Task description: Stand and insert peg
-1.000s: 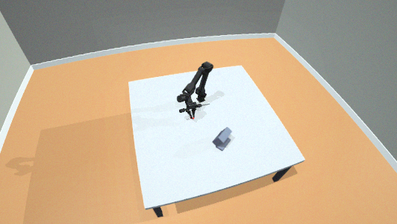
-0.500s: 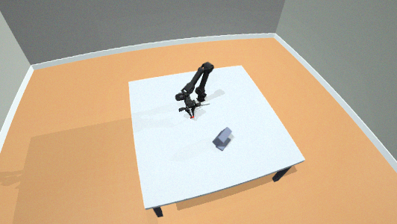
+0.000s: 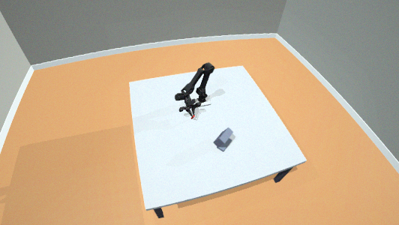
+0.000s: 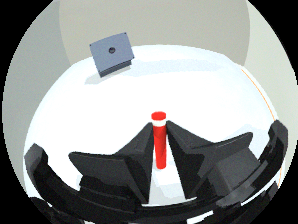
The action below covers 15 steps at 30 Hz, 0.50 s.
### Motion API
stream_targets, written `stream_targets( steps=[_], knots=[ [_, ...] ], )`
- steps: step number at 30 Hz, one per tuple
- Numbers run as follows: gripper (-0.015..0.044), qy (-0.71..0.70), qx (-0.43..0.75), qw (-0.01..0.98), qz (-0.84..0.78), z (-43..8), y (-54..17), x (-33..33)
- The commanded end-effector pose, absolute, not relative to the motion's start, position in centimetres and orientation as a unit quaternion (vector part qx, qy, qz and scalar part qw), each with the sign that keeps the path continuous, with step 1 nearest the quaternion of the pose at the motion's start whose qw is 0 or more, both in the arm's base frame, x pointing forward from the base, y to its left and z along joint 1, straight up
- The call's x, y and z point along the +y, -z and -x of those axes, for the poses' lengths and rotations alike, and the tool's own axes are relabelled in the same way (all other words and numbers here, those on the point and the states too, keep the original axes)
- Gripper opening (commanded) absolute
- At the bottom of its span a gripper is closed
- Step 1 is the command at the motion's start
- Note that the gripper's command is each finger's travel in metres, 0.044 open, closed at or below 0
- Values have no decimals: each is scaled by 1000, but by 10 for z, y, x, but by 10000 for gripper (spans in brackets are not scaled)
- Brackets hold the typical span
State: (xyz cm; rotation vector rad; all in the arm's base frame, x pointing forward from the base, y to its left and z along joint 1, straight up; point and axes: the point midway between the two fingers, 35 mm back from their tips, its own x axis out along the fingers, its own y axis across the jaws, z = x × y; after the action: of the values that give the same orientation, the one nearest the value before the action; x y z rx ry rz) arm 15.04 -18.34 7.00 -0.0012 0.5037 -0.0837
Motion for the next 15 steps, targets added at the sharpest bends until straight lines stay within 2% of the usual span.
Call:
stream_targets(
  steps=[1, 15],
  knots=[
    [49, 40, 232, 972, 0, -148, -68, -182],
    [49, 40, 173, 984, 2, -138, -67, -181]
  ],
)
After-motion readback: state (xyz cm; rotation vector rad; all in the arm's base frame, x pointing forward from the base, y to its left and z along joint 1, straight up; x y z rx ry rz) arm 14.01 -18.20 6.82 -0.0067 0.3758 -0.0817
